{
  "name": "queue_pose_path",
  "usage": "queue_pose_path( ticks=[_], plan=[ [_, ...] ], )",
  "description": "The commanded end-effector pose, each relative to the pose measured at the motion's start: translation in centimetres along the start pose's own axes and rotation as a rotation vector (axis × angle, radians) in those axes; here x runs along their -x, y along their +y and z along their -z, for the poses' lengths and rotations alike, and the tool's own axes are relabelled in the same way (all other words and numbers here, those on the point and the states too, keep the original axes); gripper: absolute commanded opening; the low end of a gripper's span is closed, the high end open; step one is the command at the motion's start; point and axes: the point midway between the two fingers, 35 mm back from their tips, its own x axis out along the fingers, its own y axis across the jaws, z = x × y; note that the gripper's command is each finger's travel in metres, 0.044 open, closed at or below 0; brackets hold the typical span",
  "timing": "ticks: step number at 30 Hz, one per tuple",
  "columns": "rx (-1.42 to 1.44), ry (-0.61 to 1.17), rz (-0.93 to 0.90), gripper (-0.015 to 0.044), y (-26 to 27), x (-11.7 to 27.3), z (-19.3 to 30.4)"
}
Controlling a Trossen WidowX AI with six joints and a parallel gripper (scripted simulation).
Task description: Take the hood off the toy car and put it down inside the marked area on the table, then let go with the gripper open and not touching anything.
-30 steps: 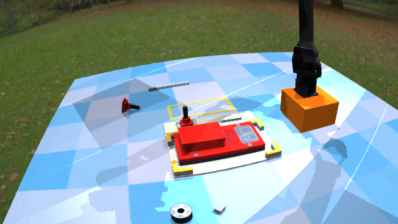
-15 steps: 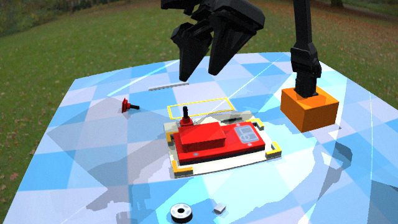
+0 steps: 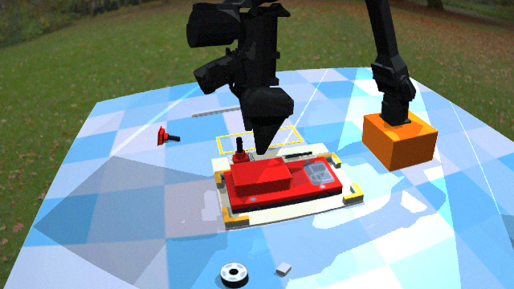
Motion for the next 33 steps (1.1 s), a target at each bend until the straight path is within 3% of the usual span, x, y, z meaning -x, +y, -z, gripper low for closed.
queue_pose_path(
  ticks=[1,33],
  plan=[
    [-0.017,0.101,0.071,0.0440,-2.6,-1.6,1.3],
    [-0.017,0.101,0.072,0.0440,-2.7,-3.2,1.3]
  ],
)
